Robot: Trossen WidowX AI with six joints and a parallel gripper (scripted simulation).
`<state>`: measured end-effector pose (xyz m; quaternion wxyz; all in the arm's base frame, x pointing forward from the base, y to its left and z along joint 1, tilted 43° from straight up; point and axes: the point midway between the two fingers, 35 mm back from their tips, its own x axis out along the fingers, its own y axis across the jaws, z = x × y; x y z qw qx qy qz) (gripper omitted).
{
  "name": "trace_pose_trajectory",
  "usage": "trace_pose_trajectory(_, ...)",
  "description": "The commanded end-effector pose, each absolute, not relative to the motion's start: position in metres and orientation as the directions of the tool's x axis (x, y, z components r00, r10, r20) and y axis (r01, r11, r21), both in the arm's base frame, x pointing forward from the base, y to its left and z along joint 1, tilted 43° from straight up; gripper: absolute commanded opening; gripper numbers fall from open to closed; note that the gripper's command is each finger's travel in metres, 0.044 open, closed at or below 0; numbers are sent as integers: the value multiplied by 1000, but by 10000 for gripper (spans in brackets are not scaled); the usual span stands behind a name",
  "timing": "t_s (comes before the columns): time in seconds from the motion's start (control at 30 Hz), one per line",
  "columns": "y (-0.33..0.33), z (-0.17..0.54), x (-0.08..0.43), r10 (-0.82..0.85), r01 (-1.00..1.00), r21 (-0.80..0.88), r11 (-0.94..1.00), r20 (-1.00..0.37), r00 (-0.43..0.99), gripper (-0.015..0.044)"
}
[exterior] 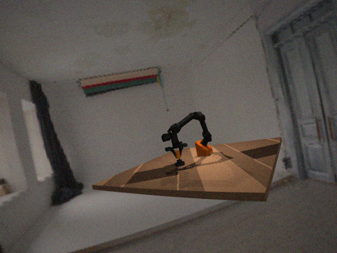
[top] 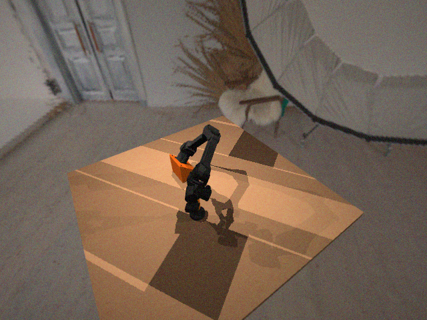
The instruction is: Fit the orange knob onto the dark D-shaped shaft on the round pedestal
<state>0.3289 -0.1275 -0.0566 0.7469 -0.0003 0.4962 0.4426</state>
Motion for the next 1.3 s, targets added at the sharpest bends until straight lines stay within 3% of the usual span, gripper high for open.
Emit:
trace_pose_trajectory(0.0, -128, -57, 327, 658, -660, 436, 611, -744, 119, 0)
trace_pose_trajectory(0.37, -130, -53, 327, 658, -667, 431, 608, -744, 118, 0)
trace_pose_trajectory(0.6, -130, -51, 328, 658, -800, 321, 507, -744, 118, 0)
trace_pose_trajectory(1.27, -132, -55, 332, 658, -800, 321, 507, -744, 119, 0)
